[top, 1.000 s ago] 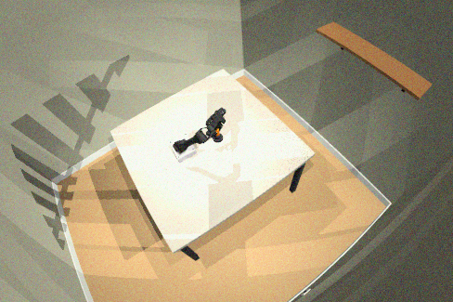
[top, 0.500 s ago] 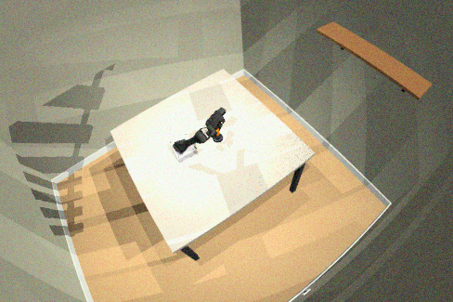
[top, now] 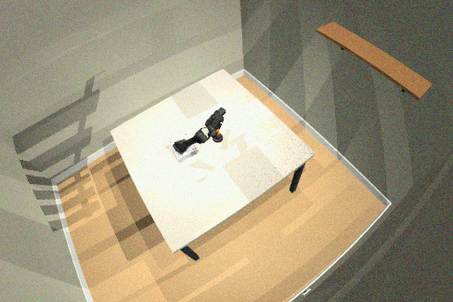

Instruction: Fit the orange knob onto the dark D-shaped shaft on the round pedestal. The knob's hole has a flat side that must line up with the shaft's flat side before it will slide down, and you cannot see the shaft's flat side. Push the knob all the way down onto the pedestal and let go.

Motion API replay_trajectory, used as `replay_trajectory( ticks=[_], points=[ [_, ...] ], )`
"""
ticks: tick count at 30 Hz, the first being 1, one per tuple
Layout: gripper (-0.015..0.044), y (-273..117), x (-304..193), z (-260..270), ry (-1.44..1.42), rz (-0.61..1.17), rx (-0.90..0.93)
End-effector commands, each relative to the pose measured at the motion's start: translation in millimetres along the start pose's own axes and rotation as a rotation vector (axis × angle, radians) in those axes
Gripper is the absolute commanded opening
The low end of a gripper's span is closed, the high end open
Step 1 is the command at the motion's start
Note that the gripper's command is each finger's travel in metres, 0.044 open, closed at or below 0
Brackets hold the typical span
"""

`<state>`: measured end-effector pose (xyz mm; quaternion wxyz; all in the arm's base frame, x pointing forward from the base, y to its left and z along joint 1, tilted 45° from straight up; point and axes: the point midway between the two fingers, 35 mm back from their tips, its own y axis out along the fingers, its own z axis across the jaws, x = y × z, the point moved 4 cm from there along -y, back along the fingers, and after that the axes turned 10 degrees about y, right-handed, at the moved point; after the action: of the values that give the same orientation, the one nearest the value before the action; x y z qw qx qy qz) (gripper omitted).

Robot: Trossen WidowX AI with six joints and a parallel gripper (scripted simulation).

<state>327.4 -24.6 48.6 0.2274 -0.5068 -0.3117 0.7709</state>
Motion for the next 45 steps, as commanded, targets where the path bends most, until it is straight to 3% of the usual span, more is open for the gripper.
replay_trajectory(
  ticks=[1,16,23,45],
  points=[
    [0.0,0.5,0.2,0.1,-0.006,0.0,-0.004],
    [0.0,-2.8,-0.1,-0.5,-0.015,-0.001,-0.004],
    [0.0,-2.7,-0.1,-2.1,-0.215,0.0,-0.004],
    [0.0,0.9,0.4,-0.1,-0.215,0.0,-0.004]
  ],
)
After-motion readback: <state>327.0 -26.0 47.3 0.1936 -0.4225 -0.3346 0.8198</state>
